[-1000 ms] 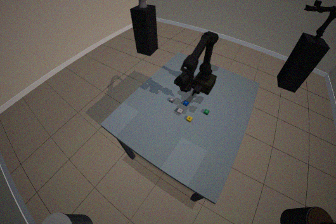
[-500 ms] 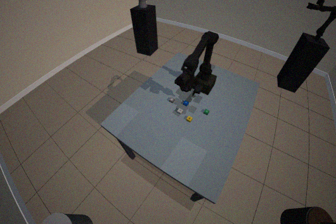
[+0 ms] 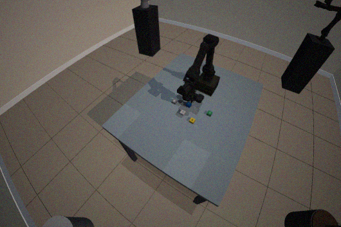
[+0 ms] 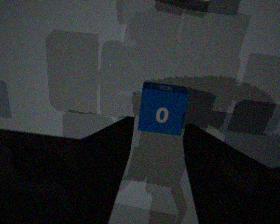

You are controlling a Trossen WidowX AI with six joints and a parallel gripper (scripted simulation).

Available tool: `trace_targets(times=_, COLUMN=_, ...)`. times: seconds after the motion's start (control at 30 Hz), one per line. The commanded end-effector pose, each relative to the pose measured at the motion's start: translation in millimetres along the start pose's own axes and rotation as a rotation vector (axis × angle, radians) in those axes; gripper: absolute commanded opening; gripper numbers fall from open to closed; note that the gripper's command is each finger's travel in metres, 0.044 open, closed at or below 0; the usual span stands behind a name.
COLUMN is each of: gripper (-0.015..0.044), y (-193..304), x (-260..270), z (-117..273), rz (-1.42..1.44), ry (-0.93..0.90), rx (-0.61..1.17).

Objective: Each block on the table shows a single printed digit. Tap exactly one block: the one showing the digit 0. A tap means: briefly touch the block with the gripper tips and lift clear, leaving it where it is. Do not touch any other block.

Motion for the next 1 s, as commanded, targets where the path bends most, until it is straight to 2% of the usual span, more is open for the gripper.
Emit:
trace_targets(times=0.0, gripper=0.0020, y=1, x=0, z=-2, rz=-0.006, ry=0.001, rx=0.005)
trace_targets(times=0.97, gripper=0.0020, y=1, x=0, z=-33, rz=-0.006, ry=0.001, rx=0.005)
Point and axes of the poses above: the point midway between the two fingers, 35 mm back from their tips, its own z axis back along the fingers, its own x axis across the jaws, y = z × x, the point moved 4 cm from there along z, back along the fingers, and after that the axes turned 12 degrees about z, right-handed, at the moved point
